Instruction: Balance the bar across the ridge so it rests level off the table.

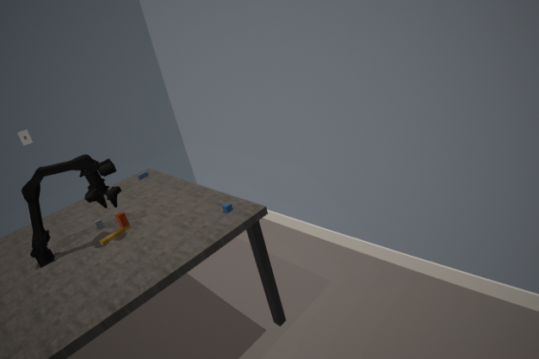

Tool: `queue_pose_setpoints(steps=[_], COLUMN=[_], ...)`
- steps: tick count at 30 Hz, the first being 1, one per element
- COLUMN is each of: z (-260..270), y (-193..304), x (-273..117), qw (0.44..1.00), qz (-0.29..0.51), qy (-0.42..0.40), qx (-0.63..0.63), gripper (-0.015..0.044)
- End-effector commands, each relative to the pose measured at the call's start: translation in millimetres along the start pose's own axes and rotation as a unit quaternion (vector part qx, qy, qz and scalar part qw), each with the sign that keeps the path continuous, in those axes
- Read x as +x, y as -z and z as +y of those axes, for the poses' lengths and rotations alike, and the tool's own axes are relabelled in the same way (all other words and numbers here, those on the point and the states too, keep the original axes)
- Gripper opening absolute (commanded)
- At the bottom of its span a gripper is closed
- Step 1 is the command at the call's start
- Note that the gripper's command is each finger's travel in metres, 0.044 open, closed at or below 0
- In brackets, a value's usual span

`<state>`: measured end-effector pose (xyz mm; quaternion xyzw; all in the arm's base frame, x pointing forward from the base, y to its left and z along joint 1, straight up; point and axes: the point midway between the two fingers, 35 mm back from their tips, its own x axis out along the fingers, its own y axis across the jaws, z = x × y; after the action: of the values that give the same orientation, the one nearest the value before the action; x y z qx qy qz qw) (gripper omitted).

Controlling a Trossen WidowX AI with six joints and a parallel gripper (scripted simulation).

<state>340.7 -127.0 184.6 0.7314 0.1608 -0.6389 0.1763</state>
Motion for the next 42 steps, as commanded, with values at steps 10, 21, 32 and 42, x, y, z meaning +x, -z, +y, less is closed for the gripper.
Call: queue_pose_setpoints(steps=[10,21,32,42], z=[-18,-15,-20,-21], y=[-25,-25,-34,-37], x=[-8,27,97,107], qw=[0.987,0.987,0.987,0.987], qz=[-0.054,-0.054,-0.054,-0.054], qy=[0.008,0.008,0.008,0.008], qx=[0.153,0.153,0.153,0.153], gripper=[0.0315,0.0315,0.0315,0.0315])
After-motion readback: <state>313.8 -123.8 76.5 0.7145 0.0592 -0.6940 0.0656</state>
